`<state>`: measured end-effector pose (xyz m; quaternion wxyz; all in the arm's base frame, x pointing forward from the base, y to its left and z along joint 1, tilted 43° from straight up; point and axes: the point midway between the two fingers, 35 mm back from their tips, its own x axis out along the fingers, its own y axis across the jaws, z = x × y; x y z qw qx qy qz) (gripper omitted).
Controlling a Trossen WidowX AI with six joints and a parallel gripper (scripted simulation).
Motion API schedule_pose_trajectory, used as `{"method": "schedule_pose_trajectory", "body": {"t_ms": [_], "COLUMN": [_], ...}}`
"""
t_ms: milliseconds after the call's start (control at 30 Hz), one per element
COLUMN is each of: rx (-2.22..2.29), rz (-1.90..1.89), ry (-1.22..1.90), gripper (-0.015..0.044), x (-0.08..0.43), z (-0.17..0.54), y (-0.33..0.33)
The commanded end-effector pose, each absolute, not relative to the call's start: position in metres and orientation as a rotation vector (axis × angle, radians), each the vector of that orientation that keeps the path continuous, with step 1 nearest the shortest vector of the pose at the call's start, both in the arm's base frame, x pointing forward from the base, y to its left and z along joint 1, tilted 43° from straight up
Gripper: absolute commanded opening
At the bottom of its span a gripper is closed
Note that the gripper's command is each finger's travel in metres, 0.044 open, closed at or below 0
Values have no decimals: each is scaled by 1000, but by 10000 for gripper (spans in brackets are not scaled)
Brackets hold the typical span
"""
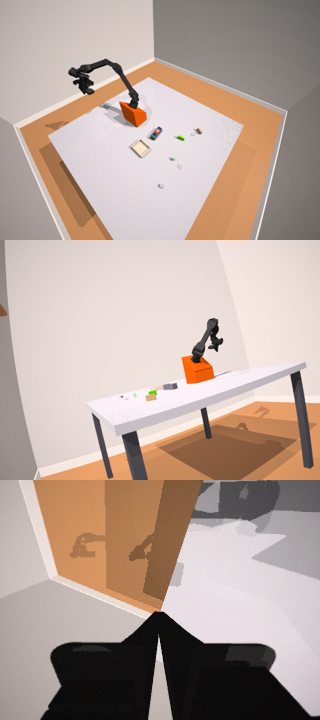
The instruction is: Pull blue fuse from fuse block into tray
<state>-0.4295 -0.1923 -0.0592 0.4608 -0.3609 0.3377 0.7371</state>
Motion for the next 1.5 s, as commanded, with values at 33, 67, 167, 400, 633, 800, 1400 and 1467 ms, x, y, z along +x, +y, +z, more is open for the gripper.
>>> {"method": "schedule_pose_trajectory", "body": {"t_ms": [33,67,167,400,633,800,1400,1467], "rx": [-931,-984,-1173,-1532,-1903,-2147,-2766,-2783], "rz": [1840,1873,1988,2187,2349,2419,2026,1875], "ry": [807,775,650,349,-68,-425,-2245,-2494], "gripper": [53,65,65,65,65,65,65,65], "x": [-423,-413,-377,-294,-190,-111,162,187], "z": [-60,-62,-66,-75,-82,-85,-85,-83], "y": [-203,-216,-260,-329,-376,-392,-316,-295]}}
